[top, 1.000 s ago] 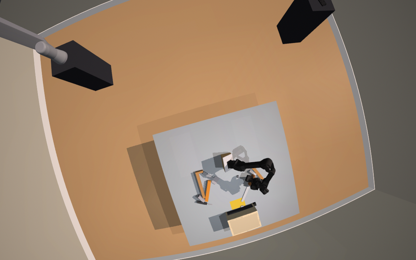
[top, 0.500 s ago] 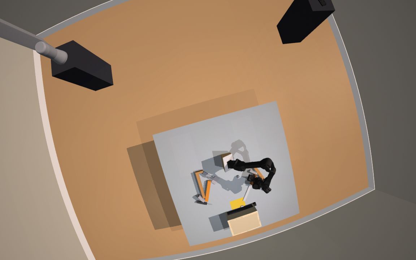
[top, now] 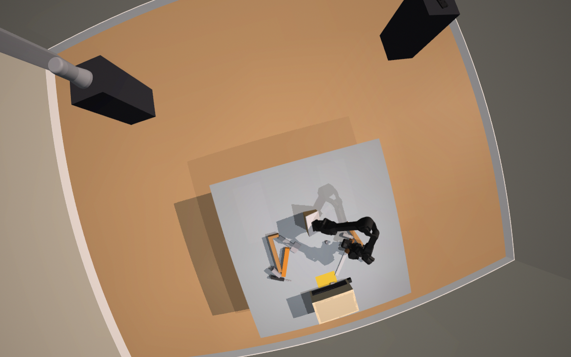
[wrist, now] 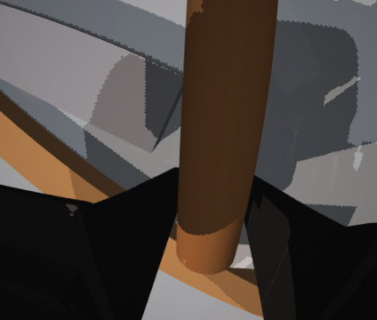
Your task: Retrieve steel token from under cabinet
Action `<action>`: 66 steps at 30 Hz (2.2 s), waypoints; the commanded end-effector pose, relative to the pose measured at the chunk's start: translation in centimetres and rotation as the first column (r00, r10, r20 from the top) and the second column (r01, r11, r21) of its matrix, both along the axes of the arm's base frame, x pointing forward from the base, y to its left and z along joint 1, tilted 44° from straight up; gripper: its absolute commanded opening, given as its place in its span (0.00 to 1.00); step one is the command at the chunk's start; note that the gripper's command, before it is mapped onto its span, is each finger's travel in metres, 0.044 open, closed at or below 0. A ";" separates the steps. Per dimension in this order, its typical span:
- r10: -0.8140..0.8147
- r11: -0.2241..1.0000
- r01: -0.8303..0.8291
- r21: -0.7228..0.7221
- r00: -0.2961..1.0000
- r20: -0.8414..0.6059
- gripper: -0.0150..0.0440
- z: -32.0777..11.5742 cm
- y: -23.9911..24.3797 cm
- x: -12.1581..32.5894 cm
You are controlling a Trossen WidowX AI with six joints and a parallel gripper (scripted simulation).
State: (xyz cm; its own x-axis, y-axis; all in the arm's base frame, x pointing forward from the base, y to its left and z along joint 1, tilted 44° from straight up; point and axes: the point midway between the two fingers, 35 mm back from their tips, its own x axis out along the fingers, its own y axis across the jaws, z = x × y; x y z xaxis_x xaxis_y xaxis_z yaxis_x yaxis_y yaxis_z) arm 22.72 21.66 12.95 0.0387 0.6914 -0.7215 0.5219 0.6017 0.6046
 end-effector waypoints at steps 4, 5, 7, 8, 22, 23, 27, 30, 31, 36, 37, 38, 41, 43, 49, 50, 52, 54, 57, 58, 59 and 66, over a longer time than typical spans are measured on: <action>0.004 1.000 -0.004 0.009 1.000 0.008 0.25 0.4 0.2 0.1; 0.004 1.000 -0.004 0.009 1.000 0.008 0.25 0.4 0.2 0.1; 0.004 1.000 -0.004 0.009 1.000 0.008 0.25 0.4 0.2 0.1; 0.004 1.000 -0.004 0.009 1.000 0.008 0.25 0.4 0.2 0.1; 0.062 0.998 -0.062 0.003 0.996 0.065 0.25 0.4 0.2 0.1; 0.068 0.998 -0.068 0.002 0.995 0.071 0.25 0.4 0.2 0.1; 0.079 0.997 -0.079 0.001 0.994 0.082 0.25 0.3 0.1 0.4; 0.084 0.996 -0.085 0.000 0.993 0.087 0.25 0.2 0.0 0.7; 0.086 0.996 -0.086 0.000 0.992 0.088 0.25 0.2 -0.1 0.8; 0.093 0.996 -0.093 -0.002 0.991 0.095 0.25 0.0 -0.2 1.3; 0.092 0.996 -0.093 -0.002 0.991 0.095 0.25 0.0 -0.2 1.3; 0.091 0.996 -0.091 -0.003 0.992 0.092 0.30 0.0 -0.2 1.2; 0.085 0.996 -0.085 -0.006 0.993 0.082 0.43 -0.2 -0.3 1.0; 0.085 0.996 -0.085 -0.006 0.993 0.082 0.52 -0.2 -0.3 1.0; 0.085 0.996 -0.085 -0.005 0.993 0.083 0.59 -0.2 -0.3 1.0; 0.084 0.996 -0.084 -0.004 0.993 0.083 0.64 -0.2 -0.3 1.0; 0.083 0.997 -0.083 0.000 0.993 0.085 0.71 -0.2 -0.3 1.0; 0.084 0.996 -0.084 0.000 0.993 0.086 0.71 -0.2 -0.2 1.0; 0.085 0.996 -0.085 0.000 0.993 0.087 0.71 -0.2 -0.2 1.1; 0.085 0.996 -0.085 0.000 0.993 0.087 0.71 -0.2 -0.2 1.1; 0.085 0.996 -0.085 0.000 0.993 0.087 0.71 -0.2 -0.2 1.1; 0.082 0.997 -0.082 0.000 0.993 0.084 0.71 -0.5 -0.1 1.0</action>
State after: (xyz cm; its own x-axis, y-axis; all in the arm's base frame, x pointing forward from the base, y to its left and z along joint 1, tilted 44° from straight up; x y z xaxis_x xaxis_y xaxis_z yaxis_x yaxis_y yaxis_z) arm 23.78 21.41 12.65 0.0436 0.6954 -0.7173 0.4143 0.6408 0.6463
